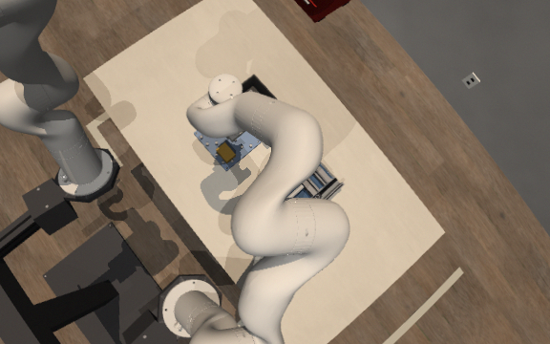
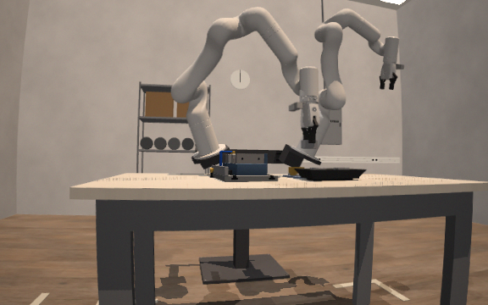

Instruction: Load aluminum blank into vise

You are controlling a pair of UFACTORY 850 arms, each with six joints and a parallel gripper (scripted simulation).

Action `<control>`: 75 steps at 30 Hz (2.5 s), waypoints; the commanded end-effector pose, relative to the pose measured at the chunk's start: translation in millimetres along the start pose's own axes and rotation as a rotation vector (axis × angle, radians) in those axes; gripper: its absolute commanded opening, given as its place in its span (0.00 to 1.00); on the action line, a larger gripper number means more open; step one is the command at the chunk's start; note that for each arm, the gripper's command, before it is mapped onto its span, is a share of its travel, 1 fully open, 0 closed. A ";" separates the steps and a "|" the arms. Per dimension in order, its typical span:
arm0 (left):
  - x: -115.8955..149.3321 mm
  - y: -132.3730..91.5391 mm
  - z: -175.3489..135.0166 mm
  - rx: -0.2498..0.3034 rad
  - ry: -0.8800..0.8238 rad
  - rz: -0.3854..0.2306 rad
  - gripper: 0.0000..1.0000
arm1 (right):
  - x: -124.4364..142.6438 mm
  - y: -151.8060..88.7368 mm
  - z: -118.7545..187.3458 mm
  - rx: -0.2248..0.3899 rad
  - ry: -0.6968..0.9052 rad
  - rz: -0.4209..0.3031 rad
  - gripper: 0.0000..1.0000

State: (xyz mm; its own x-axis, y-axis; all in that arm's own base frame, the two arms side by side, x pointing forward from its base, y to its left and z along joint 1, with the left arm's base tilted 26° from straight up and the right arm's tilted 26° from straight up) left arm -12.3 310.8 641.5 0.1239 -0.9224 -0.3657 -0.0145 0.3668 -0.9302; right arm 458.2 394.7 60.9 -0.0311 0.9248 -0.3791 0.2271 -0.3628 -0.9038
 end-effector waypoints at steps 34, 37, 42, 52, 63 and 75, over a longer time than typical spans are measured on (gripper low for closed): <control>-0.3 -0.8 0.0 0.000 0.000 0.002 1.00 | -223.7 -2.1 -89.2 -0.002 -0.001 -0.008 0.00; -0.3 -0.8 0.0 0.000 0.000 0.002 1.00 | -242.2 -2.0 -91.7 -0.002 -0.001 -0.006 0.00; -0.3 -0.8 0.0 0.000 0.000 0.002 1.00 | -270.7 -1.8 -94.2 -0.003 -0.001 -0.003 0.00; -0.3 -0.8 0.0 0.000 0.000 0.002 1.00 | -328.5 -1.7 -94.6 -0.006 -0.002 0.005 0.00; -0.3 -0.8 0.0 0.000 0.000 0.002 1.00 | -328.7 -1.7 -94.6 -0.006 -0.002 0.005 0.00; -0.3 -0.8 0.0 0.000 0.000 0.002 1.00 | -328.8 -1.0 -94.6 -0.006 -0.002 0.005 0.00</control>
State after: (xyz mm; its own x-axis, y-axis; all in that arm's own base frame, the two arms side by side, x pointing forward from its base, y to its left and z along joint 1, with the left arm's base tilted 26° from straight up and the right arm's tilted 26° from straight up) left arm -12.3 310.8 641.5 0.1239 -0.9224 -0.3657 -0.0145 0.3668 -0.9302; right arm 559.6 101.7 204.8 -0.0327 0.9226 -0.3843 0.2310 -0.3671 -0.9010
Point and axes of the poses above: on each arm, the point where the finger pads meet when closed, its own y axis out along the fingers, its own z axis across the jaws, x = y × z, the point moved 4 cm from there along -y, back along the fingers, and after that the axes turned 5 degrees about -y, right-handed, at the moved point
